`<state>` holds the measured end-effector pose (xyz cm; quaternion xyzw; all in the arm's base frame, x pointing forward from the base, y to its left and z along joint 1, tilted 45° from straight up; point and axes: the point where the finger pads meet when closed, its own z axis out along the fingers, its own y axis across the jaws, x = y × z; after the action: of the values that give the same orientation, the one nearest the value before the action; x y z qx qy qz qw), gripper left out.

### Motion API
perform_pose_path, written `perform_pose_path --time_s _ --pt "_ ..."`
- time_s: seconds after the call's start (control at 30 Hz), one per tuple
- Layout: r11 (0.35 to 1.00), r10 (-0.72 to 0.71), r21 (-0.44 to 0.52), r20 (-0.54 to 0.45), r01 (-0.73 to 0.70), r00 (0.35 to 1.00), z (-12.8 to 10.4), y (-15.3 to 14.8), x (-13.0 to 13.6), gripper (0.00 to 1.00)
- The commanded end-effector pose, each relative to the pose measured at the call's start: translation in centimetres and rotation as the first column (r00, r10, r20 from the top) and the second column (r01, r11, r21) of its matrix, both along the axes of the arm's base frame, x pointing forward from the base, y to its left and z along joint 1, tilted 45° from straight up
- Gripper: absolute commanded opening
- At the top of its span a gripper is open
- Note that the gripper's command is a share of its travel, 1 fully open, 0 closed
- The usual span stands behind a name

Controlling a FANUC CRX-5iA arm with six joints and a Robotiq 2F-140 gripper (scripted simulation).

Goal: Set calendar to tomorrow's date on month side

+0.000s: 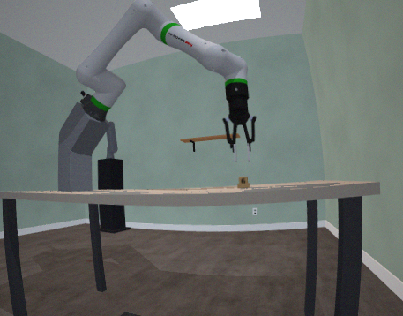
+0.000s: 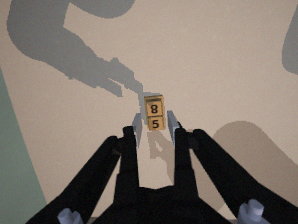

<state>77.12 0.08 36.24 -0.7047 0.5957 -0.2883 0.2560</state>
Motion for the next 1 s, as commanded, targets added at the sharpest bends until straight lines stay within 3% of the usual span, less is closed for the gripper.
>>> perform_pose_path --time_s 0.0,0.97 --pt "1.000 0.000 0.000 0.000 0.000 1.000 0.0 0.0 0.1 0.36" --pt "1.000 0.000 0.000 0.000 0.000 1.000 -2.6 0.0 2.6 0.36"
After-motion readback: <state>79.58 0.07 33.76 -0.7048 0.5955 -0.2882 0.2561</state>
